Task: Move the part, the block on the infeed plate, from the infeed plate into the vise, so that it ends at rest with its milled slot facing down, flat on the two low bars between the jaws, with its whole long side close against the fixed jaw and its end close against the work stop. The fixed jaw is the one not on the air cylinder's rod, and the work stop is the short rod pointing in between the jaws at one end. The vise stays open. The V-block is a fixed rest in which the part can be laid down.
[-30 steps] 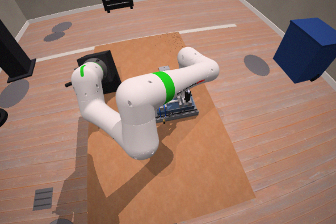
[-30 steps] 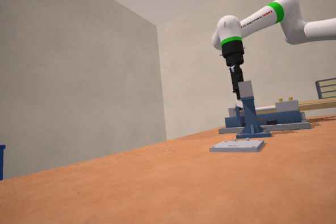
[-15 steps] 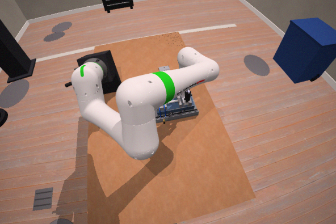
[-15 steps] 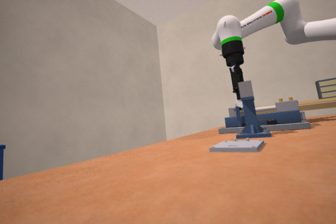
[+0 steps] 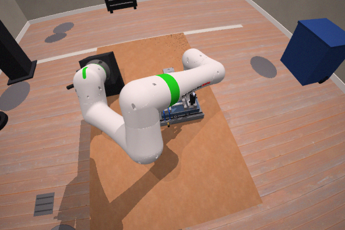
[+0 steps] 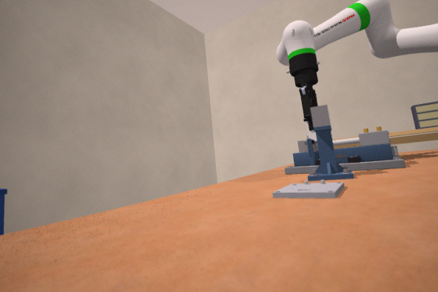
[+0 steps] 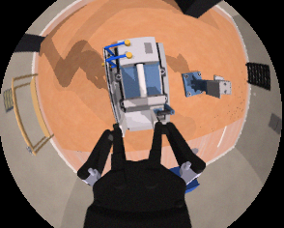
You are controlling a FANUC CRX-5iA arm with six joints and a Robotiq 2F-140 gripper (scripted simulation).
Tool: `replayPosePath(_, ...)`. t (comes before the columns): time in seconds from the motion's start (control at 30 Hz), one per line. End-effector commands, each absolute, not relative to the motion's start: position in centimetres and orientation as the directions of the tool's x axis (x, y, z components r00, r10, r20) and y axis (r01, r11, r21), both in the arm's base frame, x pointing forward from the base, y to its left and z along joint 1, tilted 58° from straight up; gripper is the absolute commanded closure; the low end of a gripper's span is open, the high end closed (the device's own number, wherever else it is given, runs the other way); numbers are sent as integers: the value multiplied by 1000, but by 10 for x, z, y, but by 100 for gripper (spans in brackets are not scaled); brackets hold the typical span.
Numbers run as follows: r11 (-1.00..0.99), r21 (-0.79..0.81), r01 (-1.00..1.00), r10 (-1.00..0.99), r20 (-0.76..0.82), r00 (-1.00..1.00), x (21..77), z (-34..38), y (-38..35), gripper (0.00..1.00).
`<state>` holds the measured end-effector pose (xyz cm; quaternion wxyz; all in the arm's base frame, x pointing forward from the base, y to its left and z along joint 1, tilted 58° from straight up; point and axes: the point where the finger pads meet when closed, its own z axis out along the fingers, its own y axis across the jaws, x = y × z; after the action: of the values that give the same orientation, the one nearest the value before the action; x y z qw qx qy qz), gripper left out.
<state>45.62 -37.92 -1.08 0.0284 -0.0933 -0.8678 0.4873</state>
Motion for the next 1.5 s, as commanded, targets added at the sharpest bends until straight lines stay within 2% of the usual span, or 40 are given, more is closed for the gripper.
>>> replayPosePath(0.0, 508, -851, 134, 189, -42, -981, 456, -11, -379, 100)
replayPosePath(1.37, 508, -851, 134, 189, -42, -981, 456, -11, -379, 100)
replayPosePath(1.4, 508, -851, 134, 189, -42, -981, 456, -11, -379, 53)
replayPosePath(1.47, 508, -851, 134, 189, -42, -981, 456, -11, -379, 53)
